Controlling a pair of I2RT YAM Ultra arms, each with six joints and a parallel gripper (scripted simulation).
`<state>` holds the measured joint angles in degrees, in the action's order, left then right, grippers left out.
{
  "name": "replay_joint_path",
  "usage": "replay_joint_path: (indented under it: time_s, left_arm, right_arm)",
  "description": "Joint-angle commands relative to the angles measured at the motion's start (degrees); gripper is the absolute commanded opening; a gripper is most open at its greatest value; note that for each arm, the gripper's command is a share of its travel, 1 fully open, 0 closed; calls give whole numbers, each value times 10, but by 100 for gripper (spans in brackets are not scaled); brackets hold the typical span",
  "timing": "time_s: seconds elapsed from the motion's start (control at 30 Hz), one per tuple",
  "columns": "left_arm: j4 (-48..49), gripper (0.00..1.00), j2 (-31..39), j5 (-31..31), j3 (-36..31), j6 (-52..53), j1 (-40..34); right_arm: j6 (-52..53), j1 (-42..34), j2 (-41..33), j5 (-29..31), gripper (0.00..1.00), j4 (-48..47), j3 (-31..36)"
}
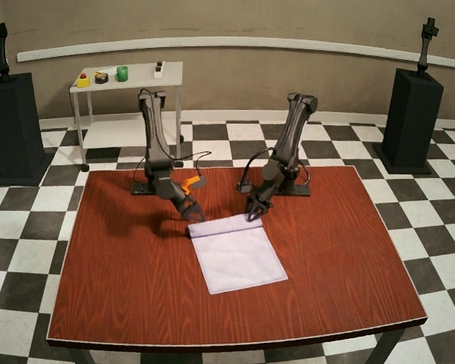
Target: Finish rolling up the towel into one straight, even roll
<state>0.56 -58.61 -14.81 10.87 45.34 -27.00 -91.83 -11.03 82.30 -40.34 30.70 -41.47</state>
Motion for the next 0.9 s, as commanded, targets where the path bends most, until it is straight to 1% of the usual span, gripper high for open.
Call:
replay_joint_path:
  time_s: [0.0, 0.2, 0.87]
  left_arm:
    - [9, 33, -9, 2, -9, -1, -6]
    - [9, 27, -9, 2, -9, -1, -6]
    - [9, 21, -9, 2, -9, -1, -6]
  right_arm:
    - [-5, -4, 6, -3, 98, 12, -19]
    - [-5, -4, 6, -3, 98, 12, -19]
    - [-5, -4, 6, -3, 98, 12, -19]
